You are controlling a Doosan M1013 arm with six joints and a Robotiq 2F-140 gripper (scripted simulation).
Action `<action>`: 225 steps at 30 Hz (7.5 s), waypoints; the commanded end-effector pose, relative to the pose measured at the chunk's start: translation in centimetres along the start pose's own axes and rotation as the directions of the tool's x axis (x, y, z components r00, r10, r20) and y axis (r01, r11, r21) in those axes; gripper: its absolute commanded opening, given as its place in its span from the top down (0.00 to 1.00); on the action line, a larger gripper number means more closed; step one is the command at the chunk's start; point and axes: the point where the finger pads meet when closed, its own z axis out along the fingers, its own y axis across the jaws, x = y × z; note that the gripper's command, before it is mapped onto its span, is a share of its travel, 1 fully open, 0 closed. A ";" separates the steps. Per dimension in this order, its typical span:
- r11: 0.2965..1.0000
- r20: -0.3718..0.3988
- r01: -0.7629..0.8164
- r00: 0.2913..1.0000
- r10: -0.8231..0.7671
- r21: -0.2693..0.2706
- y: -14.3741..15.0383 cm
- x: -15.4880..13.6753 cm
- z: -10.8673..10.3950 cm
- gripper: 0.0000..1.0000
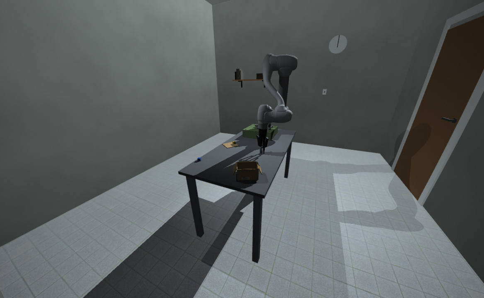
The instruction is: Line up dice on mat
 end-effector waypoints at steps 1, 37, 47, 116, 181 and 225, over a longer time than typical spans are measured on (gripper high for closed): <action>1.000 -0.001 0.000 1.000 0.000 0.001 0.0 0.1 -0.4 0.79; 1.000 -0.002 -0.011 1.000 0.011 0.002 4.3 2.2 -10.2 0.79; 0.999 -0.002 -0.042 0.999 0.042 0.002 17.9 6.2 -10.4 0.79; 0.996 -0.001 -0.091 0.996 0.091 0.001 39.3 5.7 -0.9 0.79; 0.996 -0.001 -0.091 0.996 0.091 0.001 39.3 5.7 -0.5 0.79; 0.996 -0.001 -0.091 0.996 0.091 0.001 39.3 5.7 -0.5 0.70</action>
